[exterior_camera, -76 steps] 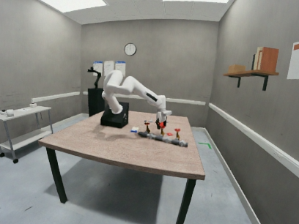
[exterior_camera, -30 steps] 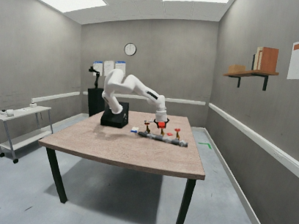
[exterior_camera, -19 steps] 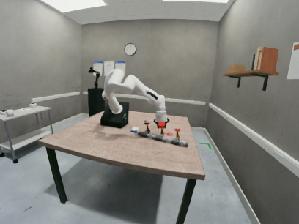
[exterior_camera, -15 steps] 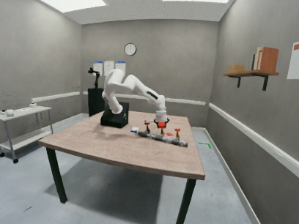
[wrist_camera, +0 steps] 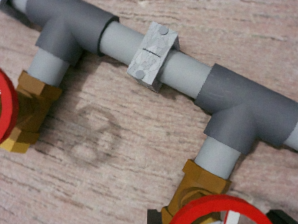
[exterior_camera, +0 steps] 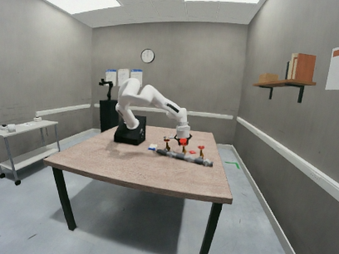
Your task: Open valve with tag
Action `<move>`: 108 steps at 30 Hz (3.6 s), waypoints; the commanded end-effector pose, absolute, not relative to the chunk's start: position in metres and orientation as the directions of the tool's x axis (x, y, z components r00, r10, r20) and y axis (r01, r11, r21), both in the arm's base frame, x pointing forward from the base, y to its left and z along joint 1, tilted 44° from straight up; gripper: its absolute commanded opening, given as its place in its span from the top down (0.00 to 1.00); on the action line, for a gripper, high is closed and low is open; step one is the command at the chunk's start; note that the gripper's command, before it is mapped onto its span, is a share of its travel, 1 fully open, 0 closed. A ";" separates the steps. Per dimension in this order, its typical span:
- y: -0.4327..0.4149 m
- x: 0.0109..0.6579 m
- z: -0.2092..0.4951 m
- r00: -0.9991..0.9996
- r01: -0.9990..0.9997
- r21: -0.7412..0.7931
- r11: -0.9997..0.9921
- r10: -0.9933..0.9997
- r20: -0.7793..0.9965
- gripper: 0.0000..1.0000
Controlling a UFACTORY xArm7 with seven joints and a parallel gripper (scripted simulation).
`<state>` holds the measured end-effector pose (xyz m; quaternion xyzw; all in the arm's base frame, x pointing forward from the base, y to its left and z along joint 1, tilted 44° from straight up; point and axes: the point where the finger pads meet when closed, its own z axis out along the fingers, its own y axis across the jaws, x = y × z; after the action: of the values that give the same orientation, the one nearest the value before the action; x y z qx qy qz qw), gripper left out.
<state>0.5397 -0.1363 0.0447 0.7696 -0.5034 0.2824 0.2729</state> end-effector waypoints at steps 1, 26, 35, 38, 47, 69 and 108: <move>-0.134 0.541 0.046 0.489 -0.857 0.253 -0.448 -0.554 0.674 1.00; -0.134 0.541 0.046 0.983 -0.009 0.716 -0.698 0.126 0.135 1.00; -0.134 0.541 0.046 0.923 0.331 0.723 -0.607 0.366 -0.115 1.00; -0.134 0.541 0.046 0.874 0.443 0.704 -0.555 0.441 -0.202 1.00; -0.134 0.541 0.046 0.653 0.729 0.586 -0.353 0.615 -0.441 1.00; -0.134 0.541 0.046 -0.006 0.987 0.110 0.120 0.703 -0.711 1.00; -0.134 0.541 0.046 0.037 0.986 0.141 0.089 0.707 -0.706 0.00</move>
<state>0.5395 -0.1364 0.0446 0.6303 0.6705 -0.2201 0.3236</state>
